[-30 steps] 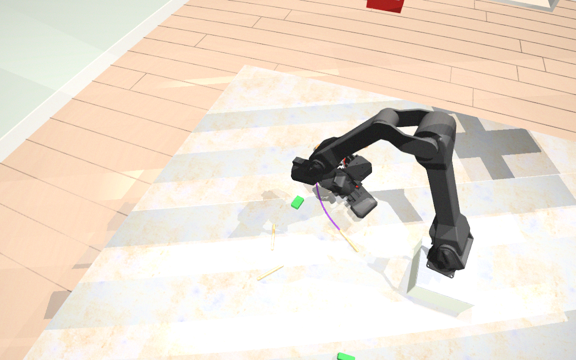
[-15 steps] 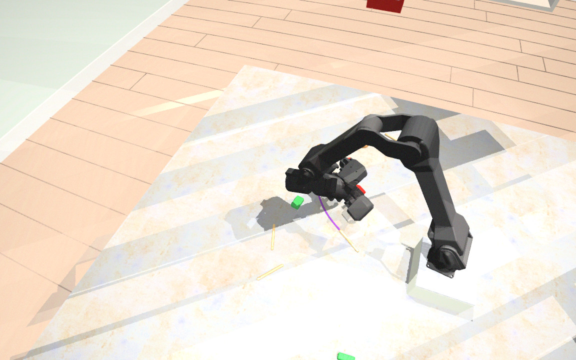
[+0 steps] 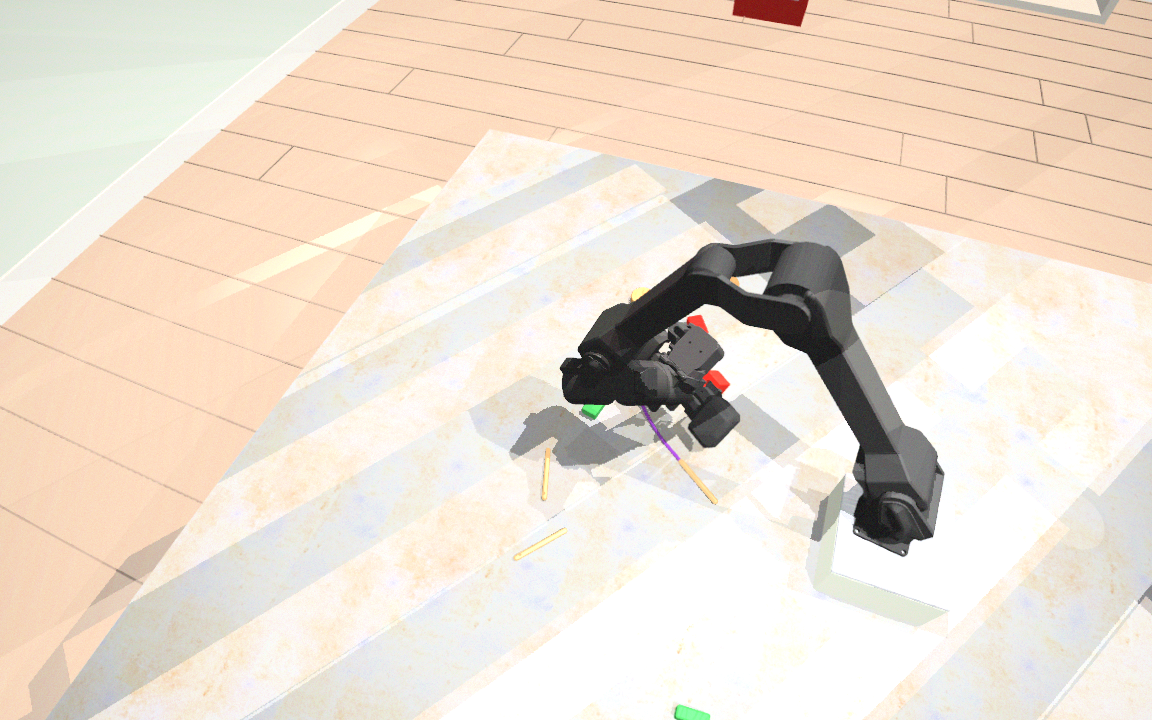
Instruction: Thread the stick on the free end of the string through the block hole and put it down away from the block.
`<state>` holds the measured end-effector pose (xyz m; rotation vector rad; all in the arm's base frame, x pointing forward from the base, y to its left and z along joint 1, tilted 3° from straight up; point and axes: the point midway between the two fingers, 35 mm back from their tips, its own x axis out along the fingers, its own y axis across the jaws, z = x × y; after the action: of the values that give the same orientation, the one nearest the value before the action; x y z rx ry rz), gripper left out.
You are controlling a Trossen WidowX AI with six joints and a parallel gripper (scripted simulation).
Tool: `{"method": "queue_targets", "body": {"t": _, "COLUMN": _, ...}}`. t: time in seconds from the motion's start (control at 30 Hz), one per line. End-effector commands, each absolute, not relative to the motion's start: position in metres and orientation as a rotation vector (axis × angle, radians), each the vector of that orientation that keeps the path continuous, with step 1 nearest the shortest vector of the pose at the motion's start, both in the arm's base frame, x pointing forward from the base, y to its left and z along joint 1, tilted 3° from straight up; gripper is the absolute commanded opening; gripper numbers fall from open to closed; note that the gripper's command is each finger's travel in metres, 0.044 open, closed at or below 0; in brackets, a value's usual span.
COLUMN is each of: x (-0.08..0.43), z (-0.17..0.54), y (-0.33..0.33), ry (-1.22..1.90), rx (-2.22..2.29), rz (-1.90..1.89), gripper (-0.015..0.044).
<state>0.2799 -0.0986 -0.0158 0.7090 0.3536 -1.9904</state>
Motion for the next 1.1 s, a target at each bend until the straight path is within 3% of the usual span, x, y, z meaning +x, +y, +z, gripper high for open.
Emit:
{"method": "queue_targets", "body": {"t": 0.0, "x": 0.28, "z": -0.014, "y": -0.097, "ry": 0.36, "rx": 0.711, "rz": -1.991, "gripper": 0.0236}}
{"method": "queue_targets", "body": {"t": 0.2, "x": 0.298, "z": 0.035, "y": -0.062, "ry": 0.355, "rx": 0.712, "rz": -1.99, "gripper": 0.0237}}
{"method": "queue_targets", "body": {"t": 0.87, "x": 0.298, "z": 0.035, "y": -0.062, "ry": 0.355, "rx": 0.712, "rz": -1.99, "gripper": 0.0237}}
{"method": "queue_targets", "body": {"t": 1.07, "x": 0.29, "z": 0.032, "y": -0.07, "ry": 0.77, "rx": 0.569, "rz": -1.862, "gripper": 0.0394}}
